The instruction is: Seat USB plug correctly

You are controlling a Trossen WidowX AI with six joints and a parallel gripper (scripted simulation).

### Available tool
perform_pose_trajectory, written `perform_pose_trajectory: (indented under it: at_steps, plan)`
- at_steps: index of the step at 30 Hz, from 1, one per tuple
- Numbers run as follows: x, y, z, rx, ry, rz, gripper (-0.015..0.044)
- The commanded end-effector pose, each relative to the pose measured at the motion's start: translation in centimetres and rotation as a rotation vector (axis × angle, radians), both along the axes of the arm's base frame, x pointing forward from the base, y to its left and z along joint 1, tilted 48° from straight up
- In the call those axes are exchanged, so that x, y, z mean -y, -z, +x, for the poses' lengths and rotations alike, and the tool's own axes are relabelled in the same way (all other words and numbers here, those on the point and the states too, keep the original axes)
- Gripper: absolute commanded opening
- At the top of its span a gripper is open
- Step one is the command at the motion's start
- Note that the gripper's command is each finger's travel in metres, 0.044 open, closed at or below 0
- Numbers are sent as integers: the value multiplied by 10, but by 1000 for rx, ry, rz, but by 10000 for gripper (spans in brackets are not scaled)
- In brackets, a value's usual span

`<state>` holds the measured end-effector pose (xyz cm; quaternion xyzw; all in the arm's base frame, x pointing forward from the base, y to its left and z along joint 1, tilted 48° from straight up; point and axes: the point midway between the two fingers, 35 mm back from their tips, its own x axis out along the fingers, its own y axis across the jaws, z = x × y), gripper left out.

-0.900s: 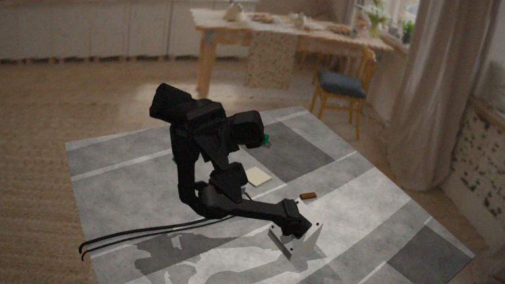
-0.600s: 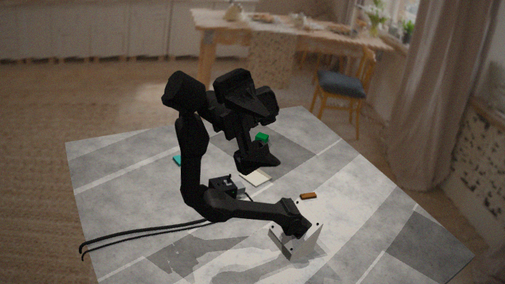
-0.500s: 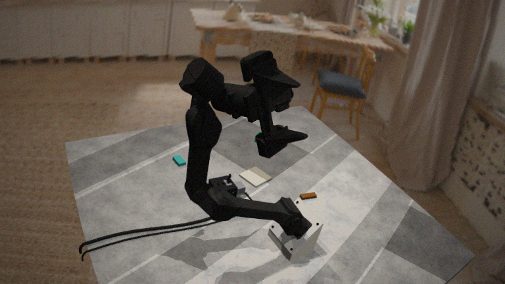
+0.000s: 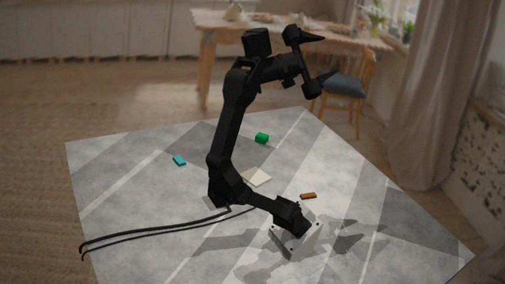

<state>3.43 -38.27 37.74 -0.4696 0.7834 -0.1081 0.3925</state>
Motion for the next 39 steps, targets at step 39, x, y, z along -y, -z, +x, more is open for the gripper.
perform_pose_trajectory:
  at_steps: [39]
  plan:
    - [-365, 262, 270, 284, -876, 1792, 440]
